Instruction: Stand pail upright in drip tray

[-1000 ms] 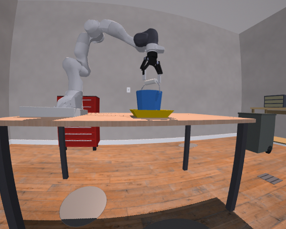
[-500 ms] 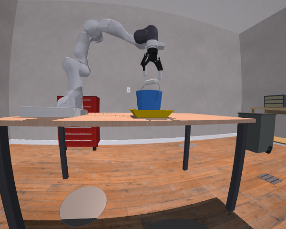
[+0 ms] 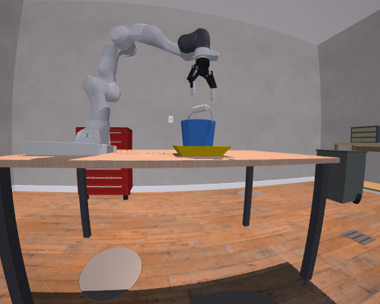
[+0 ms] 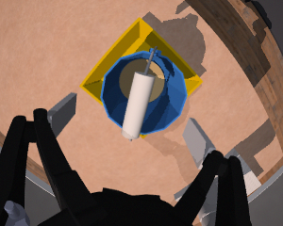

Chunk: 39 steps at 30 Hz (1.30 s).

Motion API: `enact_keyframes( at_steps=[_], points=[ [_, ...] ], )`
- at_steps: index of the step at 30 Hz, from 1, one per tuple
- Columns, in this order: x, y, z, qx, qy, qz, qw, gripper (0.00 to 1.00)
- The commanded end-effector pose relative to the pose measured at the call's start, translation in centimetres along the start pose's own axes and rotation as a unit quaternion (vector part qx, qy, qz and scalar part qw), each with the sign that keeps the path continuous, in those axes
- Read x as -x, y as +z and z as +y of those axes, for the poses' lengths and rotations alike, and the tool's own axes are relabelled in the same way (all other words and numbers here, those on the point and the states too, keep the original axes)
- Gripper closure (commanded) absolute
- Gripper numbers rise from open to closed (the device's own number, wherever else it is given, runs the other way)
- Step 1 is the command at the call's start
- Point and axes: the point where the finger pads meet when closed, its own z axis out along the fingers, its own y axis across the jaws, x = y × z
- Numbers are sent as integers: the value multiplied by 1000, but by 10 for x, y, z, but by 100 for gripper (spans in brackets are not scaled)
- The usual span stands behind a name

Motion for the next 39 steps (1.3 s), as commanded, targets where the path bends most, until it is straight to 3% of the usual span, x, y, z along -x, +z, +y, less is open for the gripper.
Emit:
enact_keyframes(
  at_steps=[1, 14, 39],
  points=[
    [3, -3, 3, 4, -2, -6, 1000, 0],
    [3, -17, 3, 4, -2, -6, 1000, 0],
    [3, -17, 3, 4, -2, -6, 1000, 0]
  ],
)
